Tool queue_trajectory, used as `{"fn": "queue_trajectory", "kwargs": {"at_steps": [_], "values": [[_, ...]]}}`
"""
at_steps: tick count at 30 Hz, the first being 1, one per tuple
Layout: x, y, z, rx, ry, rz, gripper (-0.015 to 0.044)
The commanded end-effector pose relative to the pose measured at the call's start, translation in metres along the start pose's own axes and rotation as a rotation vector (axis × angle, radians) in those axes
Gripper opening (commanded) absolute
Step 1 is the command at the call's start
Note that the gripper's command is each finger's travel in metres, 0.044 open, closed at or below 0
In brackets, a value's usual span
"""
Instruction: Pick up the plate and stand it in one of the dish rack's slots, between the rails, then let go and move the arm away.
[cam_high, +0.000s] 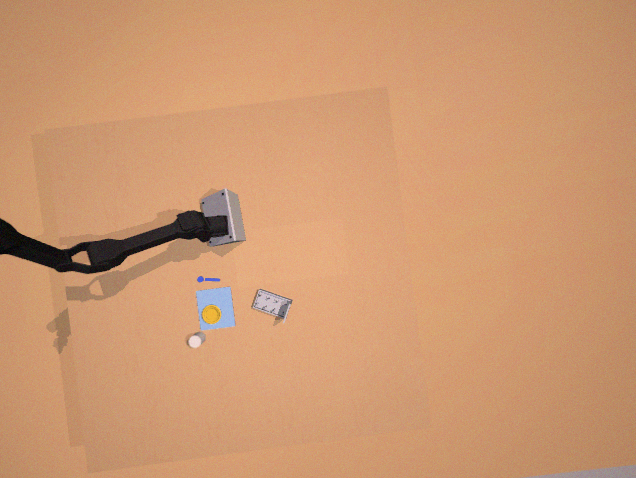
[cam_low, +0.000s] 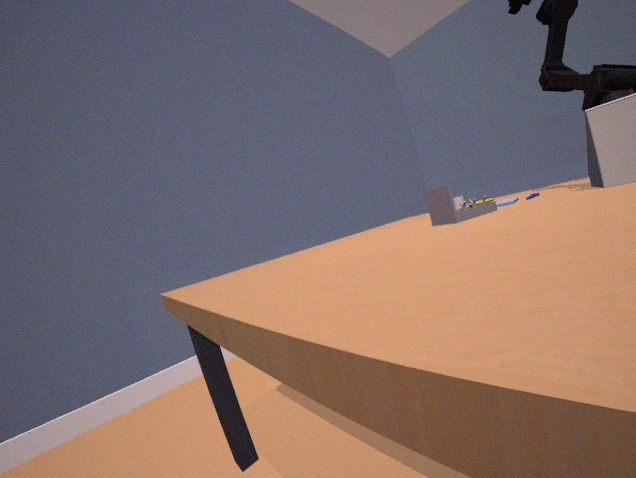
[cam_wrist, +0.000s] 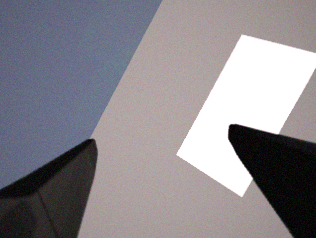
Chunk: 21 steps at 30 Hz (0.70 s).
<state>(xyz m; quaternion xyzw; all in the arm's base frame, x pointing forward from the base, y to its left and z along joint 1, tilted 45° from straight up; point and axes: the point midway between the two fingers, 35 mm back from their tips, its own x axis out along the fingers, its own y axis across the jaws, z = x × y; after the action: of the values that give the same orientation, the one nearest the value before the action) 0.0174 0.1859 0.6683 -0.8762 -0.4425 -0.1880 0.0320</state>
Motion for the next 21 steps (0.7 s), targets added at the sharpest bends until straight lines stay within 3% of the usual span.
{"fn": "queue_trajectory", "kwargs": {"at_steps": [1,21], "values": [[0.005,-0.01,0.007,-0.116,-0.003,0.015,0.04],[0.039,-0.029,0.049,-0.518,-0.048,0.113,0.04]]}}
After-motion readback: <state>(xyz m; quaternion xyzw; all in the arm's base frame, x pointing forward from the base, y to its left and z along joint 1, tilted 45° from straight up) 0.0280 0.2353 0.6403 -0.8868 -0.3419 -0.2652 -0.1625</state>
